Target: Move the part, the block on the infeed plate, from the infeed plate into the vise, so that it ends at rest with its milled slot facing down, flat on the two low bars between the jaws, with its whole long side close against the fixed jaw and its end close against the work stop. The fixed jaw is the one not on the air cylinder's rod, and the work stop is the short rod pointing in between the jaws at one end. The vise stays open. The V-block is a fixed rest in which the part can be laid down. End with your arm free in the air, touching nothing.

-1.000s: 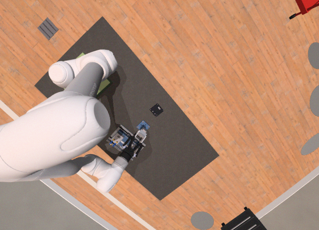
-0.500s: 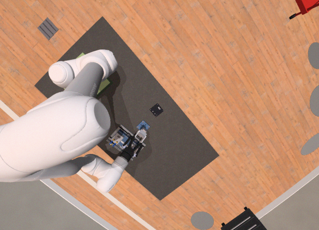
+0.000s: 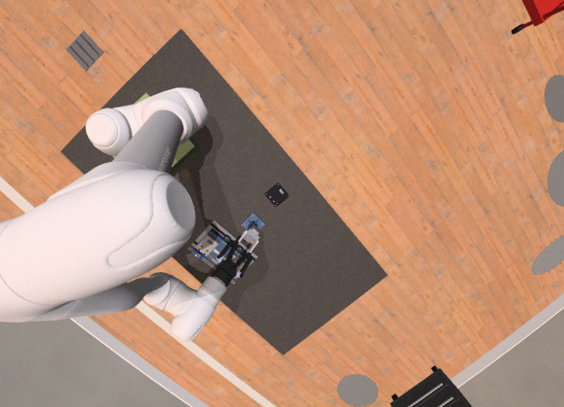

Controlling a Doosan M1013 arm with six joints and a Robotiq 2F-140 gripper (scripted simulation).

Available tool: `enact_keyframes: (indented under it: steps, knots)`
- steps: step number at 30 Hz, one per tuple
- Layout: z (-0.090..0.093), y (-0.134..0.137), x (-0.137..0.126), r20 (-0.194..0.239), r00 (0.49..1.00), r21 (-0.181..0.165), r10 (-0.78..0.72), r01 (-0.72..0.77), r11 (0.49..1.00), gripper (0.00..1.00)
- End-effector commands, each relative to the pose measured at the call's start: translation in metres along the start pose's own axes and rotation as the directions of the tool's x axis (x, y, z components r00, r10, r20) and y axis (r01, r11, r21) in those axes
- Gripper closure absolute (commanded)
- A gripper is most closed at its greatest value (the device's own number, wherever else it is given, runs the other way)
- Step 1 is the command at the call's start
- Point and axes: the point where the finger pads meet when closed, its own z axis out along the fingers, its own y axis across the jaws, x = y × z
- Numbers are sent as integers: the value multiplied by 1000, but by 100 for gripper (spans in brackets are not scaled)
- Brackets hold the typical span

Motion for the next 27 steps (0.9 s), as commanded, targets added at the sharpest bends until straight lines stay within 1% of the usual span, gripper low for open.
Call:
enact_keyframes:
  steps: [1,17,18,27]
  knots:
    - [4,-2,0,-3,1000,2,2,-2,1000,100]
    - [4,-2,0,-3,1000,2,2,-2,1000,100]
    - [4,-2,0,-3,1000,2,2,-2,1000,49]
    - [4,-2,0,-3,1000,2,2,-2,1000,49]
